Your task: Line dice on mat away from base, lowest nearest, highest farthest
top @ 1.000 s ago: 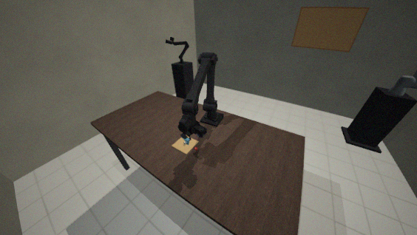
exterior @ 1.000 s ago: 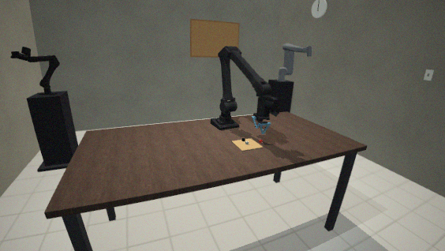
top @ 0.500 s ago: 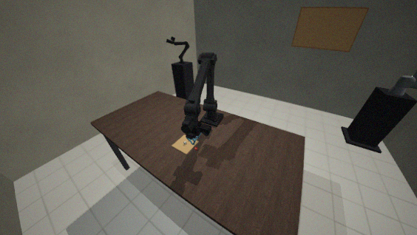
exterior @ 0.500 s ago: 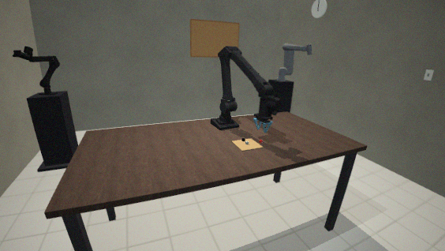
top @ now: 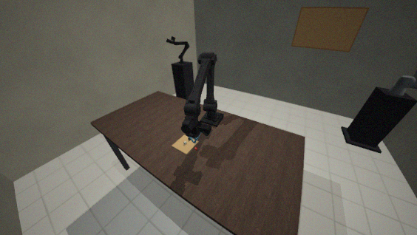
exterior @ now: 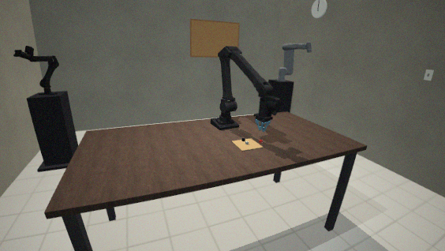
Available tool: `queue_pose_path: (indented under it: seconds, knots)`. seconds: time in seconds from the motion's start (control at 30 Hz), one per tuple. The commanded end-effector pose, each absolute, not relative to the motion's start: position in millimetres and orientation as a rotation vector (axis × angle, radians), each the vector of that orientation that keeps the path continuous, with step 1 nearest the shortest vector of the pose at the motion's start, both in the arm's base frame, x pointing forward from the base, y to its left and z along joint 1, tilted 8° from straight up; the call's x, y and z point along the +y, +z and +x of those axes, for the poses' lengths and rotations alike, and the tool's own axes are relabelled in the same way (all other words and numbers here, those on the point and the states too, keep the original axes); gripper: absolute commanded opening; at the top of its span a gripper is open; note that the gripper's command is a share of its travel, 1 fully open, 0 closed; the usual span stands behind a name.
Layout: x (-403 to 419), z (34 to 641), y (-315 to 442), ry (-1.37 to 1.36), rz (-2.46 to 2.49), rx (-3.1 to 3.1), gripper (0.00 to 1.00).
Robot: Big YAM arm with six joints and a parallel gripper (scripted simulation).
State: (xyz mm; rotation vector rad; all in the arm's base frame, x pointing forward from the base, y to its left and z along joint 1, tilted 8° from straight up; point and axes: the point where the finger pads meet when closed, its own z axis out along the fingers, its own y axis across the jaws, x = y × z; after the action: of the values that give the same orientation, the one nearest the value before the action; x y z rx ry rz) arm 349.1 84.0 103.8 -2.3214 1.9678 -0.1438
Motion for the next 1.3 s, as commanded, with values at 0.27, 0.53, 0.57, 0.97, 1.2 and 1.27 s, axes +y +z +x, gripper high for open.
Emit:
queue_pose_path:
  seconds: [0.27, 0.53, 0.57, 0.97, 1.2, 1.27]
  knots:
    - [90.7, 375.5, 125.2, -0.200, -2.285, 1.925, 0.30]
    - [90.7, 375.5, 125.2, -0.200, -2.285, 1.925, 0.30]
    - [90.7, 375.5, 125.1, -0.200, -2.285, 1.925, 0.30]
    - [88.1, 367.3, 111.8, -0.180, -2.301, 1.937, 0.30]
    - [84.4, 357.2, 94.2, -0.156, -2.318, 1.955, 0.30]
    - [84.0, 357.6, 91.6, -0.156, -2.317, 1.956, 0.30]
